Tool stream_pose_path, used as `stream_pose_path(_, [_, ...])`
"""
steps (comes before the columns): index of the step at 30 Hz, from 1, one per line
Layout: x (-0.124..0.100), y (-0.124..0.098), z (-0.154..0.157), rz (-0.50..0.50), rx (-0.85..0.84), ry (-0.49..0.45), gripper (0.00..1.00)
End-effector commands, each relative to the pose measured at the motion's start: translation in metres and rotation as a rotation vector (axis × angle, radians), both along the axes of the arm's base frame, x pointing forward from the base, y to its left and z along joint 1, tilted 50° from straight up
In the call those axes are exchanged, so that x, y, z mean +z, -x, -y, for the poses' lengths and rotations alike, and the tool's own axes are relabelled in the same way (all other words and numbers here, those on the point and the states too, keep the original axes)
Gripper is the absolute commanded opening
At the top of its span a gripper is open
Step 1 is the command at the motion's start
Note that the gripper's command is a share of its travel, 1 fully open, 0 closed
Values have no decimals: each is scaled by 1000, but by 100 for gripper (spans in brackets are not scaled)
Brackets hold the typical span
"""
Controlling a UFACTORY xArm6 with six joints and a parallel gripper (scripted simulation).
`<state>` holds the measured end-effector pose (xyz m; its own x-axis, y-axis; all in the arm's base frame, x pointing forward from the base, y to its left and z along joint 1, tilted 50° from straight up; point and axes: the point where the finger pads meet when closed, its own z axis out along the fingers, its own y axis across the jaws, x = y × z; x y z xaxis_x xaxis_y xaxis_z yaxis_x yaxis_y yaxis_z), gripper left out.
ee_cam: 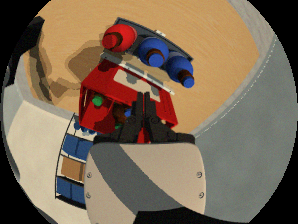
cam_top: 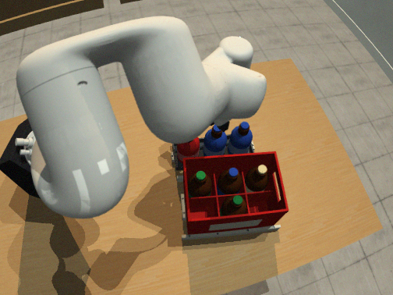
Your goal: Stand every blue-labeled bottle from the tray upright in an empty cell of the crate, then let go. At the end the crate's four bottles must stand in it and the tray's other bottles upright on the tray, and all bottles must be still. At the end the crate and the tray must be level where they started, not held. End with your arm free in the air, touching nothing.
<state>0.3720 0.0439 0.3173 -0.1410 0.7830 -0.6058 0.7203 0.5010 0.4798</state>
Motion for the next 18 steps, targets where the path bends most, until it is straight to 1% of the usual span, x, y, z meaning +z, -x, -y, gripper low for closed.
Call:
stream_pose_path(1, [-5, -5, -19, -50, 82, 91, 0])
stream_pose_path(2, [-5, -5, -19, -50, 82, 91, 0])
stream_pose_path(3, [-8, -7, -28, -75, 124, 136, 0])
stream_pose_path(4, [-8, -7, -28, -75, 124, 136, 0])
stream_pose_path(6, [-12, -9, -38, -100, 168, 183, 0])
stream_pose_path(8, [-12, -9, -39, -105, 175, 191, 0])
stream_pose_path(9, [-12, -9, -39, -105, 175, 191, 65])
stream_pose_path(18, [-12, -9, -39, -105, 175, 191, 65])
